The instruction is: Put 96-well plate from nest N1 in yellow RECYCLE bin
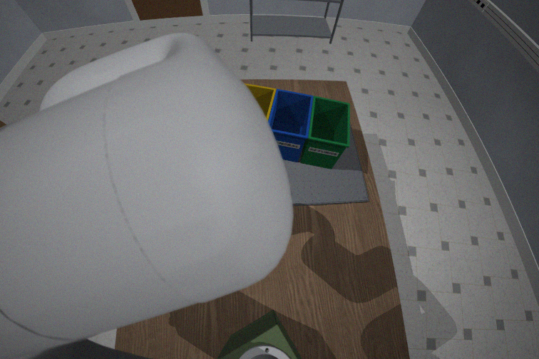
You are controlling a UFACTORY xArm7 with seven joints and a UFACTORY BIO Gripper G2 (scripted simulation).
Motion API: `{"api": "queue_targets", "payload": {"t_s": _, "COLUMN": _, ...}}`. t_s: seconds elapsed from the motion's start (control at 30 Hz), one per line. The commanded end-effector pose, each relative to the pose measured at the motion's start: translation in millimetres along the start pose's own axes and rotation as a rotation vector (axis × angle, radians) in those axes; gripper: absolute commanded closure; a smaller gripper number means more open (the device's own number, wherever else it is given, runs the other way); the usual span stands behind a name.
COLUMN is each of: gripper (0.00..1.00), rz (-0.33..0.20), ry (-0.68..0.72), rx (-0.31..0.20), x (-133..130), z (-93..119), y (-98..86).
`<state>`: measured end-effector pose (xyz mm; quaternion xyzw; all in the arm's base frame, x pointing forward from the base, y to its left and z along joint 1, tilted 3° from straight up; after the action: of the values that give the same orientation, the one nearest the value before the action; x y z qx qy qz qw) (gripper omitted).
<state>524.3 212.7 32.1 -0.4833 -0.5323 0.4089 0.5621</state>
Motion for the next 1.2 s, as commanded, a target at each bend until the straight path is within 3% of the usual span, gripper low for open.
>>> {"api": "queue_targets", "payload": {"t_s": 0.0, "gripper": 1.00, "rz": -0.003, "ry": 0.000, "rx": -0.004, "x": -11.2, "z": -14.8, "y": -3.1}}
{"api": "queue_targets", "payload": {"t_s": 1.17, "gripper": 1.00, "rz": -0.002, "ry": 0.000, "rx": -0.004, "x": -80.2, "z": -88.5, "y": -12.3}}
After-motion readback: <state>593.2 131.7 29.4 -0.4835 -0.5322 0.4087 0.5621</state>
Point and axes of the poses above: the point midway between the two finger pads, its own z axis back along the fingers, its own x axis across the jaws, y = z × x, the point moved 10 cm from there along z, back along the fingers, and after that the axes turned 10 degrees about -z, right-handed, at the moved point
